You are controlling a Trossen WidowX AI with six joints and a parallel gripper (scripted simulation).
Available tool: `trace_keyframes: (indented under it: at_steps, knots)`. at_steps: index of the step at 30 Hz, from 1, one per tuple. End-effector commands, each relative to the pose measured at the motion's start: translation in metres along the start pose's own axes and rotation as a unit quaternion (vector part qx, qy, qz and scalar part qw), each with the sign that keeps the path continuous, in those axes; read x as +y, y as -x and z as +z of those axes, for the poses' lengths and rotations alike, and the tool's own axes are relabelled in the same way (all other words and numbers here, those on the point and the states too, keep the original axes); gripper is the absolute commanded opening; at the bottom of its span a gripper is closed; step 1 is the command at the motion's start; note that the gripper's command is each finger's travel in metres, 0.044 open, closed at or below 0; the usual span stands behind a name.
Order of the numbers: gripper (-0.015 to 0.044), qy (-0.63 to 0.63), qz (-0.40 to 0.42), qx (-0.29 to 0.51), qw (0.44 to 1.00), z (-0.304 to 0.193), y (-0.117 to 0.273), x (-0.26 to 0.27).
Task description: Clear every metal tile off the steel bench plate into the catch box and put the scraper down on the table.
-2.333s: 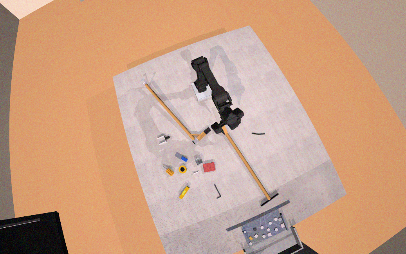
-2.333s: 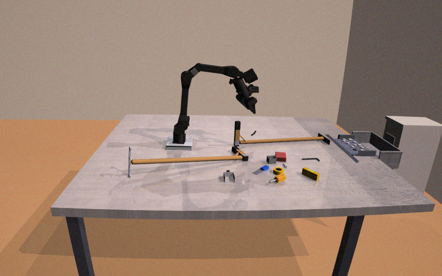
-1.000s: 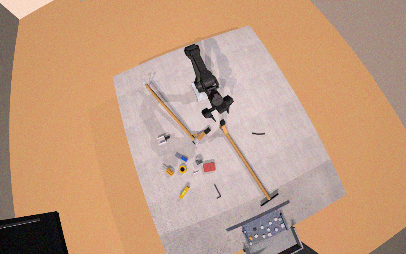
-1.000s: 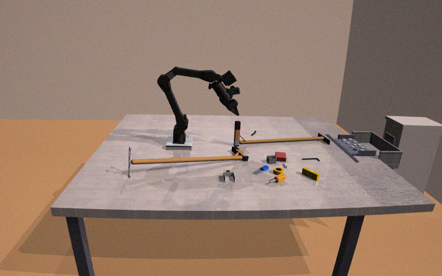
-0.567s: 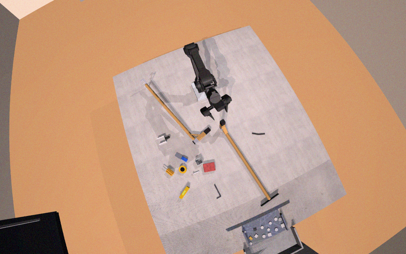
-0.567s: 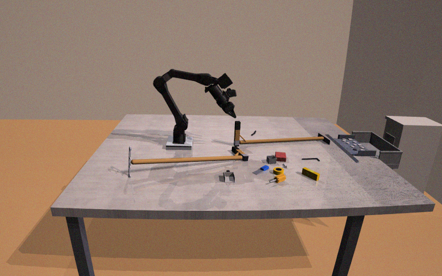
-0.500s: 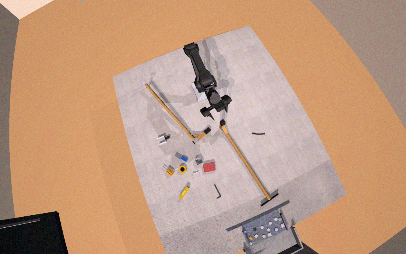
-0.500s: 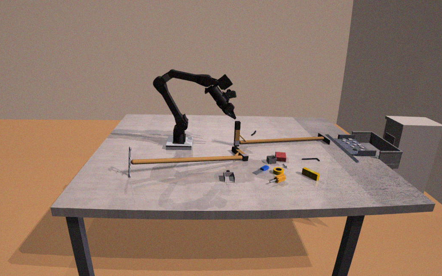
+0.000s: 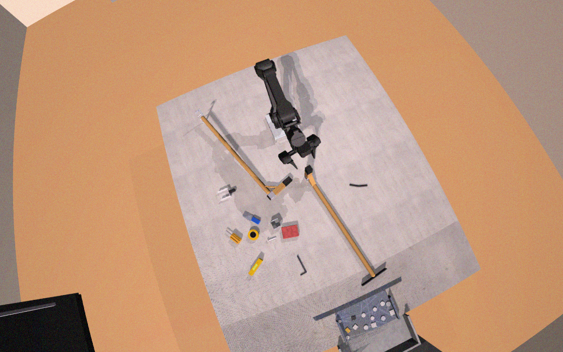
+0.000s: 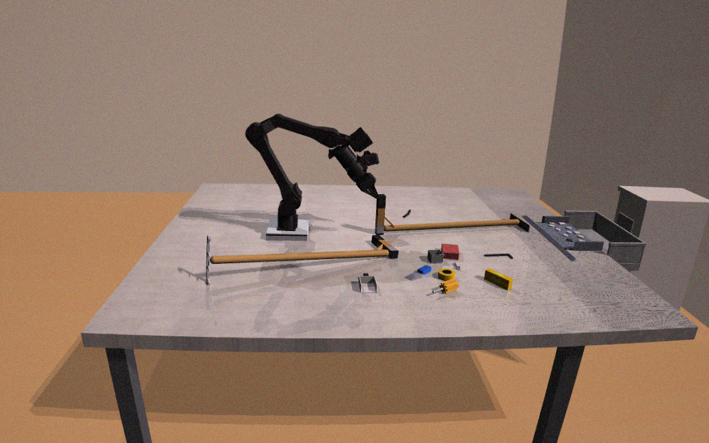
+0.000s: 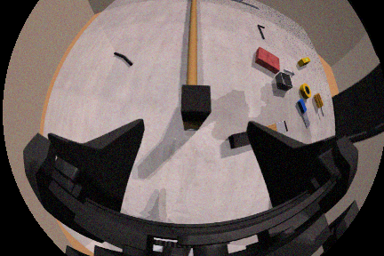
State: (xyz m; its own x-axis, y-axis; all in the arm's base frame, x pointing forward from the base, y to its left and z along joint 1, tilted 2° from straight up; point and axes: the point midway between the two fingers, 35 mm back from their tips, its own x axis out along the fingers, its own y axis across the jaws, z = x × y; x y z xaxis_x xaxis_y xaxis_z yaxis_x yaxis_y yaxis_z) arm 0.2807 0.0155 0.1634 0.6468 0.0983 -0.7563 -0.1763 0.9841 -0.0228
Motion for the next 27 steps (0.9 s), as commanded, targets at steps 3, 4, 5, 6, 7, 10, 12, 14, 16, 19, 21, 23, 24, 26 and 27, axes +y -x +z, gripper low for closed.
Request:
trace_keyframes:
  at_steps: [3,4,5,6,7,10,12,14,16,19,21,23,24,26,27]
  knots:
    - [0.044,0.0,0.002,0.004,1.0,-0.001,-0.01,0.0]
    - [0.044,0.0,0.002,0.004,1.0,0.0,-0.012,0.0]
    - [0.044,0.0,0.002,0.004,1.0,0.0,-0.014,0.0]
    - [0.044,0.0,0.002,0.003,1.0,0.0,-0.015,0.0]
    - [0.044,0.0,0.002,0.003,1.0,0.0,-0.017,0.0]
    - [0.044,0.0,0.002,0.003,1.0,0.0,-0.022,0.0]
    - [0.044,0.0,0.002,0.003,1.0,0.001,-0.025,0.0]
    - [0.044,0.0,0.002,0.003,1.0,0.001,-0.028,0.0]
    - [0.044,0.0,0.002,0.003,1.0,0.001,-0.032,0.0]
    - [0.044,0.0,0.002,0.003,1.0,0.001,-0.036,0.0]
    - [0.044,0.0,0.002,0.003,1.0,0.001,-0.04,0.0]
    - [0.044,0.0,0.002,0.003,1.0,0.001,-0.043,0.0]
    - [0.044,0.0,0.002,0.003,1.0,0.001,-0.044,0.0]
    - [0.044,0.0,0.002,0.003,1.0,0.001,-0.048,0.0]
    - [0.044,0.0,0.002,0.003,1.0,0.001,-0.049,0.0]
